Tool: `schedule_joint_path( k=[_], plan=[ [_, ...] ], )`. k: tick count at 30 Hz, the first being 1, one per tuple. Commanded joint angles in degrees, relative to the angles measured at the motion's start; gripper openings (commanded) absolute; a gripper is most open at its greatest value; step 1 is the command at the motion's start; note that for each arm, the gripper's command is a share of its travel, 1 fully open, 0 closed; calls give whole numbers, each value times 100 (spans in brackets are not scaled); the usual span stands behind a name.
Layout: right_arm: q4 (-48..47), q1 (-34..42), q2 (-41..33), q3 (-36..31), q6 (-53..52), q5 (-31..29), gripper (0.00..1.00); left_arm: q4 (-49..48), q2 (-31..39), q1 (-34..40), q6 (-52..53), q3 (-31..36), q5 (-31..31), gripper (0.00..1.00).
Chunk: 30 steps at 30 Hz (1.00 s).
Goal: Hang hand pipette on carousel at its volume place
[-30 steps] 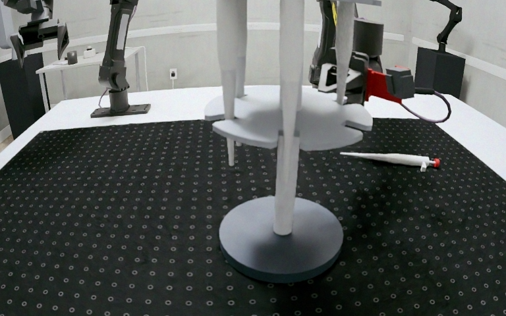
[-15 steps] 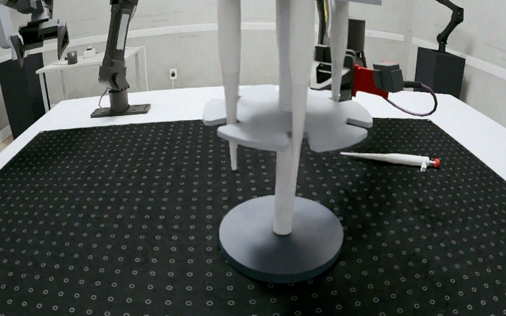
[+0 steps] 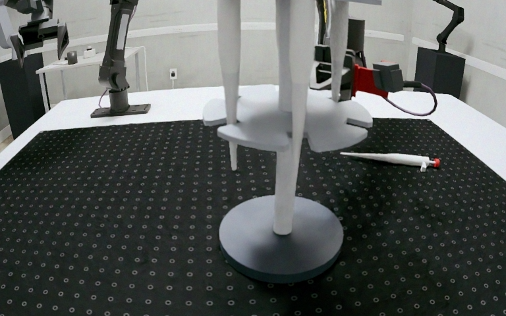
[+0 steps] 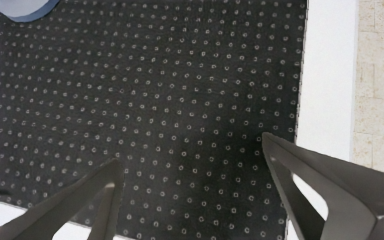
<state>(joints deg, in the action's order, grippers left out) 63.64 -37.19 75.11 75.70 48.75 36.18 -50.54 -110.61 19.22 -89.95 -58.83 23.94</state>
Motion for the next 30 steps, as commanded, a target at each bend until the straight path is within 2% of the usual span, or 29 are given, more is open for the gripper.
schedule_joint_path(
  k=[1, 25, 28, 30],
  plan=[
    [-48, -53, 36, 113, 32, 93, 100, -162, 211, 69, -18, 8, -115, 0],
    [-48, -53, 36, 113, 32, 93, 100, -162, 211, 69, -18, 8, -115, 0],
    [-48, -53, 36, 113, 32, 93, 100, -230, 364, 359, -26, 325, -959, 0],
    [-48, -53, 36, 113, 32, 93, 100, -262, 395, 457, -26, 385, -1184, 0]
  ],
)
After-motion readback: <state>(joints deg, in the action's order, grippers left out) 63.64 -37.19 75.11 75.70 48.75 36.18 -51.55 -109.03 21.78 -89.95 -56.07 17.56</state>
